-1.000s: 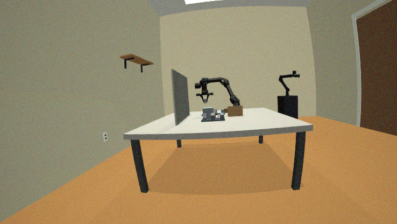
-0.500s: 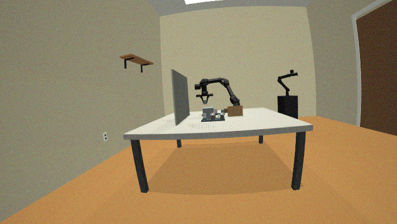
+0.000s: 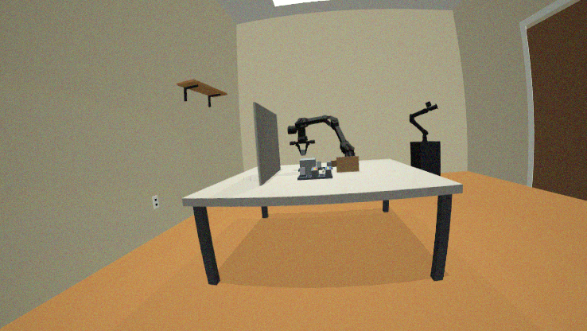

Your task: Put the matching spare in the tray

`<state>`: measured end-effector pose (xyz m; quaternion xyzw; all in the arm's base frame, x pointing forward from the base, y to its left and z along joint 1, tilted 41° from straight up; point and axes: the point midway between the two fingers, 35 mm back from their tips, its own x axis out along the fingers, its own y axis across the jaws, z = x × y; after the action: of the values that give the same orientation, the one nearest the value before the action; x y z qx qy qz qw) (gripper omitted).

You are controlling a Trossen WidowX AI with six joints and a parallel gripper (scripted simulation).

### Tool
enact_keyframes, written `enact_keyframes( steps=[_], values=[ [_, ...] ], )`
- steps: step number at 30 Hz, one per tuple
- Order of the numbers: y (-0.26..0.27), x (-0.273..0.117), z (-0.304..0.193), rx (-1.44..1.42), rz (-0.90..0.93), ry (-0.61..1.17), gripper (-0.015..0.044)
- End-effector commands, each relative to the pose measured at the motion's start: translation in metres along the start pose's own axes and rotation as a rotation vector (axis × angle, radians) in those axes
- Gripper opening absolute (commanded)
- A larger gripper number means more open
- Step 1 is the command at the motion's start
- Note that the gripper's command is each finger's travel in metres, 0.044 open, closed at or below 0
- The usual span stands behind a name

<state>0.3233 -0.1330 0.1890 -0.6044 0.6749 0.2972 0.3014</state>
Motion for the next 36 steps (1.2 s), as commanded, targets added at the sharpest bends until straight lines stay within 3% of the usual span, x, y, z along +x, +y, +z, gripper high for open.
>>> enact_keyframes(
  steps=[1,36],
  values=[
    [0.000,0.004,0.000,-0.007,0.001,0.005,0.0000],
    [-0.002,0.031,-0.001,-0.007,0.001,0.004,0.0000]
  ],
)
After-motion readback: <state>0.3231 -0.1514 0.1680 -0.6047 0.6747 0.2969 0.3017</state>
